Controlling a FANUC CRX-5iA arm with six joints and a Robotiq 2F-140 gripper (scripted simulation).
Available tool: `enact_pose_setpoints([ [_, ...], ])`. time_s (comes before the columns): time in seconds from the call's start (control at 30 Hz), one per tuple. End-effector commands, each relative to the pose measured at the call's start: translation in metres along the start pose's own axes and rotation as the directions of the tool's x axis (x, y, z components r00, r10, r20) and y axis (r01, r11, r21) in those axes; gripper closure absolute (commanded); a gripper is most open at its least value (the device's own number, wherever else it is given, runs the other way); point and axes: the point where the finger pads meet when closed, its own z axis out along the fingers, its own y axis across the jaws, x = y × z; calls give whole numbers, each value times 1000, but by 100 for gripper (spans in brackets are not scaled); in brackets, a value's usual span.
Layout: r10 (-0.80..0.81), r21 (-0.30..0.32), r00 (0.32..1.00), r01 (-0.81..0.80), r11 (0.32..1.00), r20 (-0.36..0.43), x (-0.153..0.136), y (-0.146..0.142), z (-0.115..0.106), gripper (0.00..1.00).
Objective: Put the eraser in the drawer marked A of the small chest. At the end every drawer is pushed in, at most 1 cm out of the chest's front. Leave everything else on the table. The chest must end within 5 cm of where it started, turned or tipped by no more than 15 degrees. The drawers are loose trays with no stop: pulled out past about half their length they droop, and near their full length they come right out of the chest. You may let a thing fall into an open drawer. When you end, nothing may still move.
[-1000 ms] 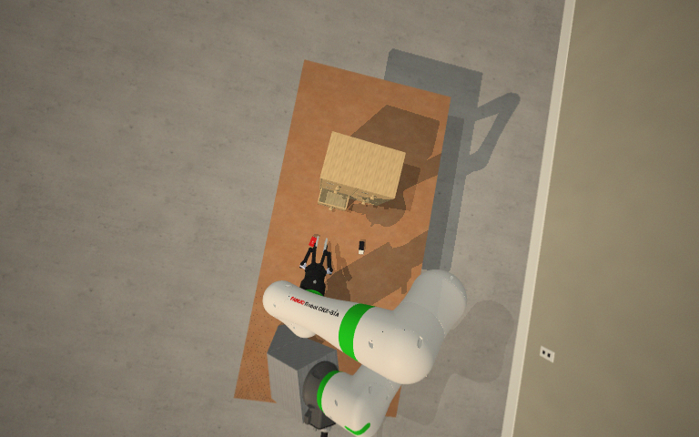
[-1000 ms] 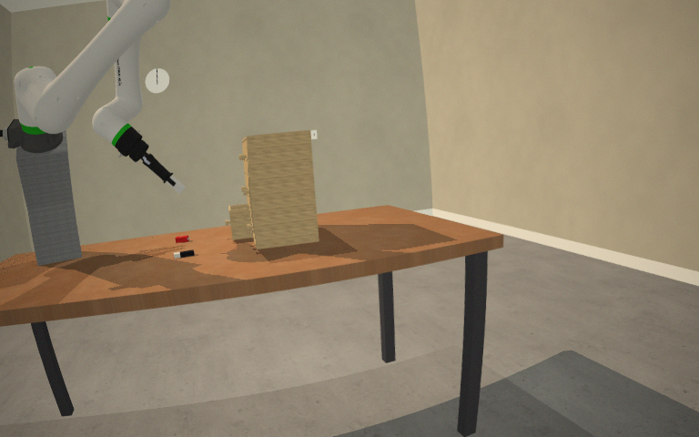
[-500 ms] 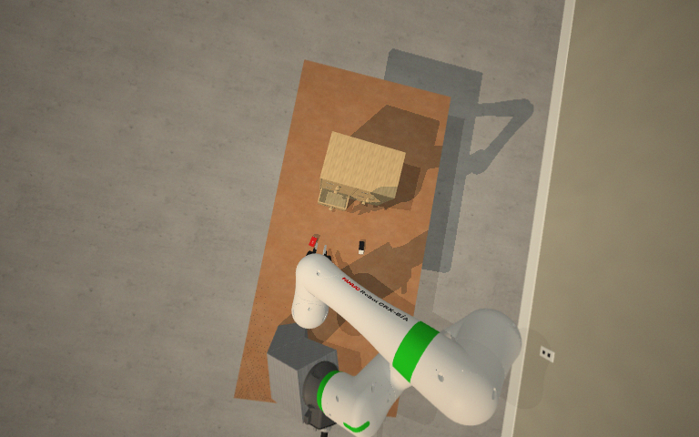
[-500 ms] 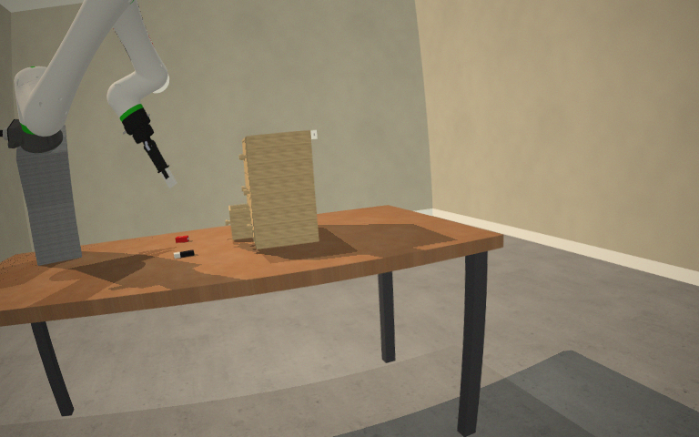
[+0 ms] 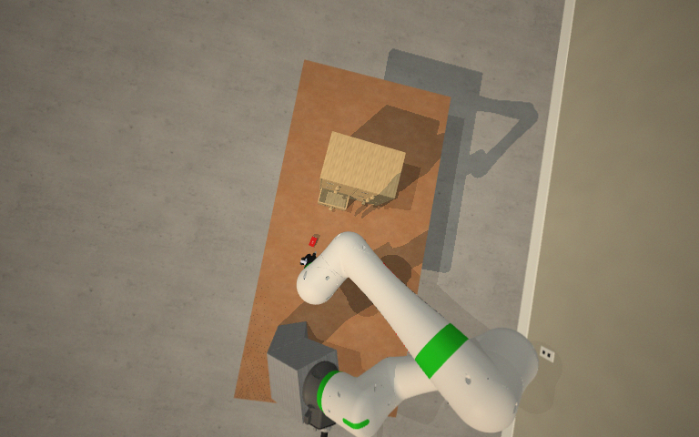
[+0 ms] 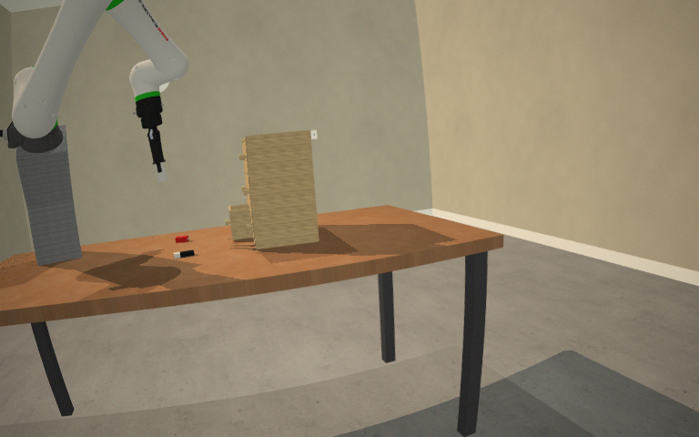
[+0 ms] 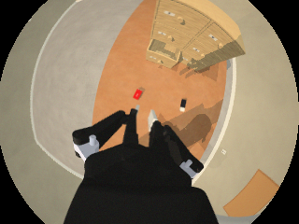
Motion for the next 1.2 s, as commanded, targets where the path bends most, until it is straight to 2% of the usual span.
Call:
enact_pose_setpoints([
  [0.0,-7,-5,996,8,1000,90,-5,2,-4,80],
  [0.2,-7,-5,993,8,1000,119,-7,2,-7,80],
  [1.17,2,-6,993,-2,1000,121,-7,3,-7,80],
])
